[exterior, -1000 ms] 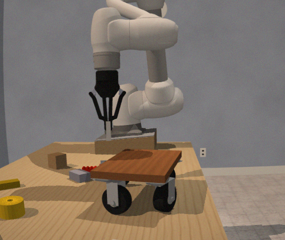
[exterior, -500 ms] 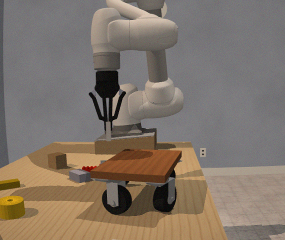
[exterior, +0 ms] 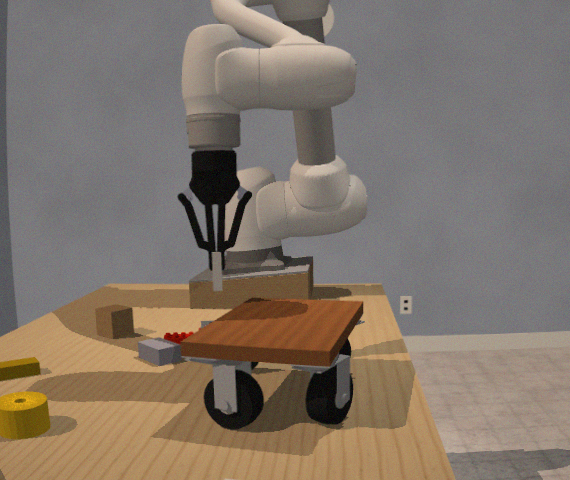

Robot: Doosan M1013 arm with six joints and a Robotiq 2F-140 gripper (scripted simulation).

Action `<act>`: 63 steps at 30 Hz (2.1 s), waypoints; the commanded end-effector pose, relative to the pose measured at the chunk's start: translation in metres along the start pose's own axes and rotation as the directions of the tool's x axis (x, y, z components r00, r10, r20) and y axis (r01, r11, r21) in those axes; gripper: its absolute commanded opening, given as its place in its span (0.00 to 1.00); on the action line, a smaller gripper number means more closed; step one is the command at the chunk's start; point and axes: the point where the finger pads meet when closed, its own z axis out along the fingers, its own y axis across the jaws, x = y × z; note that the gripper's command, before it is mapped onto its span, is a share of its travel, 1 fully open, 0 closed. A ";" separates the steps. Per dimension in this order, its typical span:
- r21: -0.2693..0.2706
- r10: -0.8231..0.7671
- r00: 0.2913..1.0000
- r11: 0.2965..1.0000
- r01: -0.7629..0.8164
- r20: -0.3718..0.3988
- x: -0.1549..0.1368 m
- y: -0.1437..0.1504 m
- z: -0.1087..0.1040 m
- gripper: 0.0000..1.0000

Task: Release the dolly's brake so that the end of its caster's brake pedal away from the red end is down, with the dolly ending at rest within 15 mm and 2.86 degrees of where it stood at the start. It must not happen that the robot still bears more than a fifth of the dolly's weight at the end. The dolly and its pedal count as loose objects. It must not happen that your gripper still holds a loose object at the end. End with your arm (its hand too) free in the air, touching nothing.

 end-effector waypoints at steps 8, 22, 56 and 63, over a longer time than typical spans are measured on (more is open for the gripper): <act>0.000 0.000 1.000 1.000 0.000 0.000 0.000 0.000 0.019 0.00; 0.000 0.000 1.000 1.000 0.000 0.000 0.000 0.000 0.041 0.00; 0.000 0.000 1.000 1.000 0.000 0.000 0.000 0.000 0.051 0.00; 0.000 0.000 1.000 1.000 0.000 0.000 0.000 0.000 0.051 0.00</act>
